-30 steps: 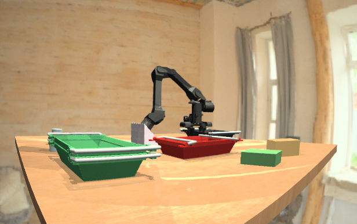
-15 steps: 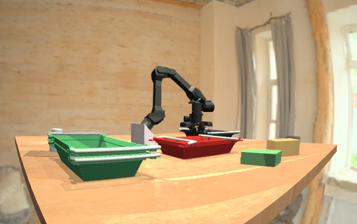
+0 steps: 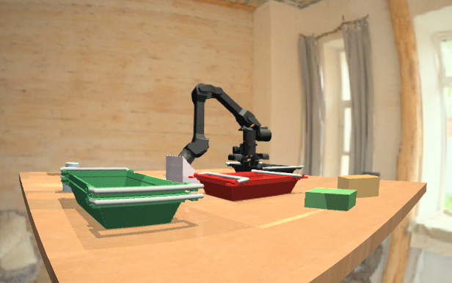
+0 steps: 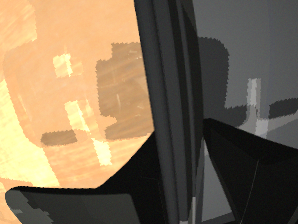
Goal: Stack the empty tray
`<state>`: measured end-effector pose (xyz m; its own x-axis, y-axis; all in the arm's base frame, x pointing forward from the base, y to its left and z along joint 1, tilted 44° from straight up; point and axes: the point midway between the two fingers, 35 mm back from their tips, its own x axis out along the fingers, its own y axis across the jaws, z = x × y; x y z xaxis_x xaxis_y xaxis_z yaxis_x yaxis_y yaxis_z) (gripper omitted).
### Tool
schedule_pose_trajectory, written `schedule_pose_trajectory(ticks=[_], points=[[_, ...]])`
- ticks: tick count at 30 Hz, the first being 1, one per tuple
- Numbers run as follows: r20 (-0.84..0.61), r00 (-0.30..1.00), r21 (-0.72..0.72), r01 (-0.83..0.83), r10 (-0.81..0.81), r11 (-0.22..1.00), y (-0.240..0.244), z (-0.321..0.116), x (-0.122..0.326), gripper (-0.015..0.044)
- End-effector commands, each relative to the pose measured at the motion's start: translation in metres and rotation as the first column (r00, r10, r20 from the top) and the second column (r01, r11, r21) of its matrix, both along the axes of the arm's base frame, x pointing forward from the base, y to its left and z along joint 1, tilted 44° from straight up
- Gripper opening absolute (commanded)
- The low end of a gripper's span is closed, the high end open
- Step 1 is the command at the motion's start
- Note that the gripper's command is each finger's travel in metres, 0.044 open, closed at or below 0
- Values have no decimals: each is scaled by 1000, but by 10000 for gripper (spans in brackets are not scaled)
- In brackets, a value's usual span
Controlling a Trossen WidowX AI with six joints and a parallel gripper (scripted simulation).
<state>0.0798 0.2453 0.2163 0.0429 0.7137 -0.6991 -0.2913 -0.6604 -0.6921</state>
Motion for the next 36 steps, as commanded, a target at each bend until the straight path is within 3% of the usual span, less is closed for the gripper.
schedule_pose_trajectory(ticks=[1,14,36], points=[[-2,1000,-12,2,-2,1000,-6,3,1,0],[1,1000,-15,2,-2,1000,-54,51,-3,0],[2,1000,-19,2,-2,1000,-71,68,-4,0]])
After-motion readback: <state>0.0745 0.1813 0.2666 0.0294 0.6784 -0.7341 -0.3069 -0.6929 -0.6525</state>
